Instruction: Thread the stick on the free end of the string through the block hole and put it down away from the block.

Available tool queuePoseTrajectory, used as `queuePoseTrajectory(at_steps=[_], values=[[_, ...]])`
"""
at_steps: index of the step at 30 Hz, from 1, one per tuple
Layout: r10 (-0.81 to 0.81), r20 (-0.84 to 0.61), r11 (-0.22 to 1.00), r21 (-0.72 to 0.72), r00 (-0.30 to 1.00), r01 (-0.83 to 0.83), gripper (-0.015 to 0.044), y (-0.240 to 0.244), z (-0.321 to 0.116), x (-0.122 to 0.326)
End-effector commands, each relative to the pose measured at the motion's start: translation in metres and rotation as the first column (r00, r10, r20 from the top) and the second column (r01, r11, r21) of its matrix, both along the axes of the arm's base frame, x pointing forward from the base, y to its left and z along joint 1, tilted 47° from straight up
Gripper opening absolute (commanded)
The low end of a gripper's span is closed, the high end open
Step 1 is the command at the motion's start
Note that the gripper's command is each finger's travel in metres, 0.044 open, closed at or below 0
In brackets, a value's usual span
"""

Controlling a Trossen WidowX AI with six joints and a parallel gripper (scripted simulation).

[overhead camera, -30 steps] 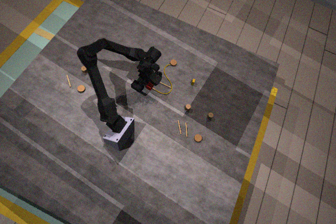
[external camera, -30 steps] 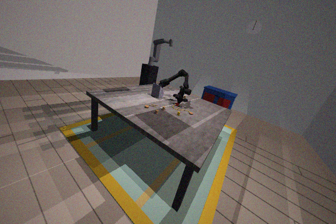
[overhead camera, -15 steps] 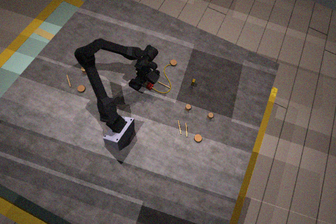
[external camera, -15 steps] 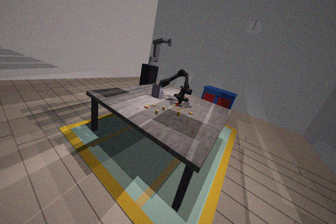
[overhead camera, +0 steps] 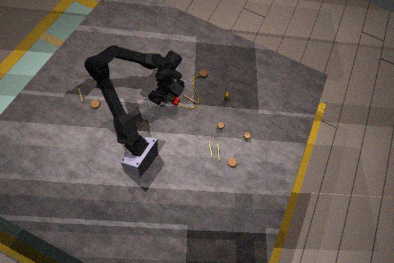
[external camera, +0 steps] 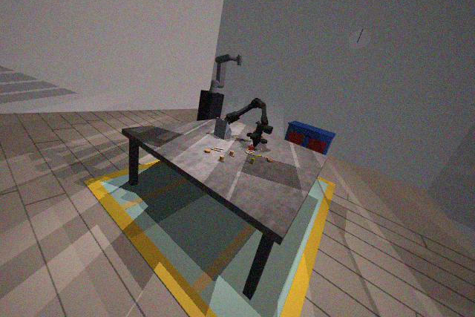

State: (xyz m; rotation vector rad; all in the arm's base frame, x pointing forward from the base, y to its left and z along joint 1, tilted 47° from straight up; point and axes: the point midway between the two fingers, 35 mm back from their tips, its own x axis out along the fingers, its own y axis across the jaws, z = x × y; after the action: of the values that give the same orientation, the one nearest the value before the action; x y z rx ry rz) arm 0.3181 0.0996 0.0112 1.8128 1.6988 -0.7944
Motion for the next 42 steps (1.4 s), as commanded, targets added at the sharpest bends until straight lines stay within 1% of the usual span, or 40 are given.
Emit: queuePoseTrajectory(at_steps=[1,42], values=[[0.001,0.0,1.0,-0.006,1.0,-0.001,0.0,0.004,0.005,0.0],[0.005,-0.003,1.0,-0.003,1.0,-0.005,0.0,0.032,0.036,0.004]])
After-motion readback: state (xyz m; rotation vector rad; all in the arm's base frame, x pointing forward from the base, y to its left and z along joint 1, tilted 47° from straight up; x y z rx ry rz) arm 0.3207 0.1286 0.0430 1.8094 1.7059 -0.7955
